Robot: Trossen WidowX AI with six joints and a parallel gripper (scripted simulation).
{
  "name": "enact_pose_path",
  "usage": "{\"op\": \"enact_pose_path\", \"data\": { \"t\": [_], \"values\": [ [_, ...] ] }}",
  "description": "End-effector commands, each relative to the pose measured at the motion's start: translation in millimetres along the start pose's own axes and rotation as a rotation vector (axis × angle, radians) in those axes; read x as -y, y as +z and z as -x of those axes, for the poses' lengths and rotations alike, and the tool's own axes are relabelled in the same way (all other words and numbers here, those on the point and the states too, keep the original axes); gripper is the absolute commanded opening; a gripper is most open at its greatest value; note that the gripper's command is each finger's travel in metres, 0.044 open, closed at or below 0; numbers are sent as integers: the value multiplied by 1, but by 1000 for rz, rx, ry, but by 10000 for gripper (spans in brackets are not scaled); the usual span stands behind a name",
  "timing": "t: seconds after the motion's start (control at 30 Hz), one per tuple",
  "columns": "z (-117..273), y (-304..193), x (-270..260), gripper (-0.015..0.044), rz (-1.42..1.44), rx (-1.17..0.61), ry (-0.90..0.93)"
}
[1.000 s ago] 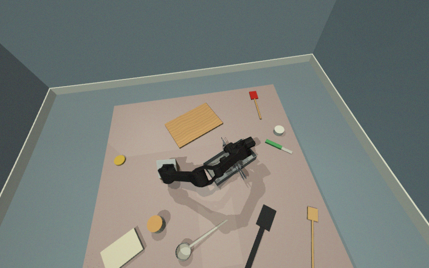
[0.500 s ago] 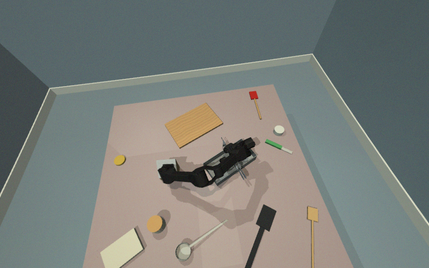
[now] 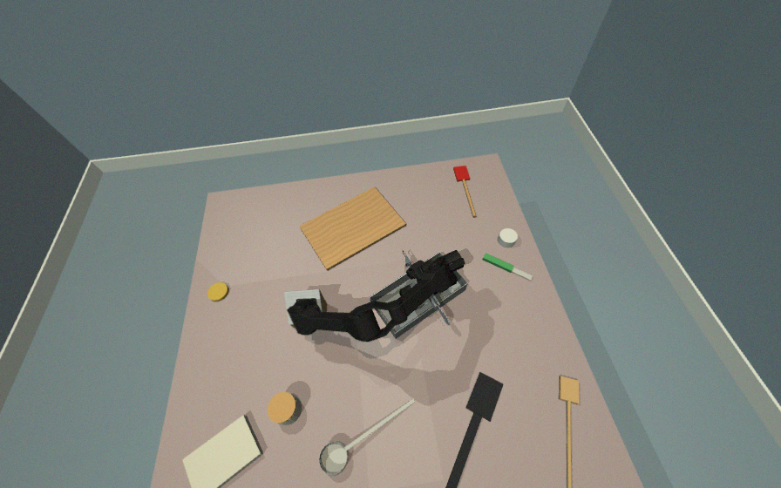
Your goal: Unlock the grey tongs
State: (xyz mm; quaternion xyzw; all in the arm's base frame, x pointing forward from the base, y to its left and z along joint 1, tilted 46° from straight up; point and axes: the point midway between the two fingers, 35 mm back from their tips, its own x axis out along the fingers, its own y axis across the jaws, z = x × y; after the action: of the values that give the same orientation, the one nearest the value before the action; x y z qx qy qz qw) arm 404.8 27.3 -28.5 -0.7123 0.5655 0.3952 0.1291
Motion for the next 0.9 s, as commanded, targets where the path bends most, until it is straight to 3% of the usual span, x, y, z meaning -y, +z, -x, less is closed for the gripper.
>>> {"op": "enact_pose_path", "data": {
  "t": [0.0, 0.1, 0.33, 0.43, 0.63, 0.87],
  "values": [
    [0, 0, 1, 45, -3, 0, -2],
    [0, 0, 1, 25, -3, 0, -2],
    [7, 0, 2, -150, 3, 0, -3],
    [32, 0, 6, -150, 23, -1, -7],
    [118, 2, 2, -150, 91, -13, -13],
    [128, 2, 0, -150, 98, -15, -13]
  ]
}}
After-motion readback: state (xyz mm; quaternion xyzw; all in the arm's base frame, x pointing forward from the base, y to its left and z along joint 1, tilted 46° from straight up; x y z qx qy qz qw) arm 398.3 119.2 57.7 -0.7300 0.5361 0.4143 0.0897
